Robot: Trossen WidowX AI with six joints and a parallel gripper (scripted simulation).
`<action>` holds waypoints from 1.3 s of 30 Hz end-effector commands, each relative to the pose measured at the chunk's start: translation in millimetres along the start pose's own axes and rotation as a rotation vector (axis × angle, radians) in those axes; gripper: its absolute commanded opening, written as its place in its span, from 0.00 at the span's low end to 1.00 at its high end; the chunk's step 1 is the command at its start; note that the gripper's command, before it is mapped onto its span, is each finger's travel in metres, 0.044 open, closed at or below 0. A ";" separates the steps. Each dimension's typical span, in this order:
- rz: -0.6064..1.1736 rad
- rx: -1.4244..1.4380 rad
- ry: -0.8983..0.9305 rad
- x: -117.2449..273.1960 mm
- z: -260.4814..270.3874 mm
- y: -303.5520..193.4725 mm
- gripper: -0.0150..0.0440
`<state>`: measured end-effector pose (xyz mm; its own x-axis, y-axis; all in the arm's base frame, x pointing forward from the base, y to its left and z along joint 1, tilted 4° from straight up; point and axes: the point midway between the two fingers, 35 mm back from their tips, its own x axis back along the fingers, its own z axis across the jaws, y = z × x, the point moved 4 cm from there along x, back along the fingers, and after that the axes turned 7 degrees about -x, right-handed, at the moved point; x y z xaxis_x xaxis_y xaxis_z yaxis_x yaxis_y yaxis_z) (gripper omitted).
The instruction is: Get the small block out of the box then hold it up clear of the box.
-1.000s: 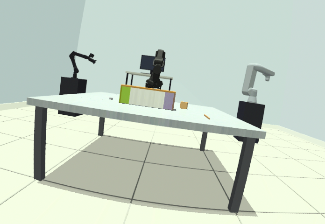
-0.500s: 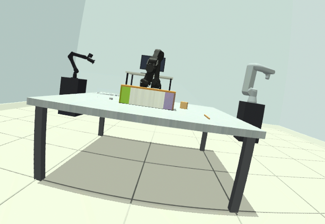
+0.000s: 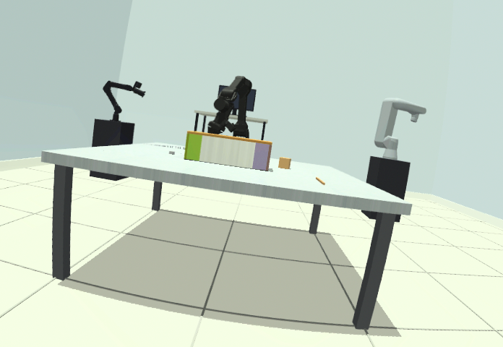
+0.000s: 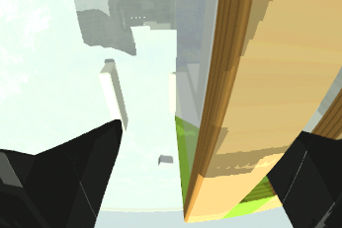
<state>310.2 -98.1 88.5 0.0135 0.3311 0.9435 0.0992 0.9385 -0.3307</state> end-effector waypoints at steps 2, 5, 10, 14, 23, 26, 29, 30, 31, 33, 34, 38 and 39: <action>0.005 0.004 -0.003 -4.2 -3.3 -12.9 0.93; 0.005 0.004 -0.003 -5.1 -3.5 -15.6 0.93; 0.004 0.002 -0.001 16.5 -5.4 -22.4 0.93; 0.002 -0.003 0.002 53.3 -4.2 -33.4 0.93; -0.008 -0.133 -0.001 50.9 -1.7 -39.5 0.80; -0.042 -0.460 -0.001 48.3 2.4 -47.7 0.74; -0.078 -0.799 0.008 46.0 6.6 -55.6 0.74; -0.091 -0.912 0.013 45.3 8.0 -58.1 0.74; -0.110 -1.024 0.017 44.9 10.0 -61.6 0.74; -0.137 -1.217 0.030 44.3 12.5 -65.9 0.74; -0.151 -1.326 0.039 43.9 13.6 -67.8 0.74; -0.202 -1.758 0.088 42.4 17.5 -74.9 0.74; -0.214 -1.865 0.104 42.1 18.4 -76.6 0.74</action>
<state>297.7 -144.5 153.1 -0.0463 0.2308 0.9719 0.9556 0.2936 -0.0242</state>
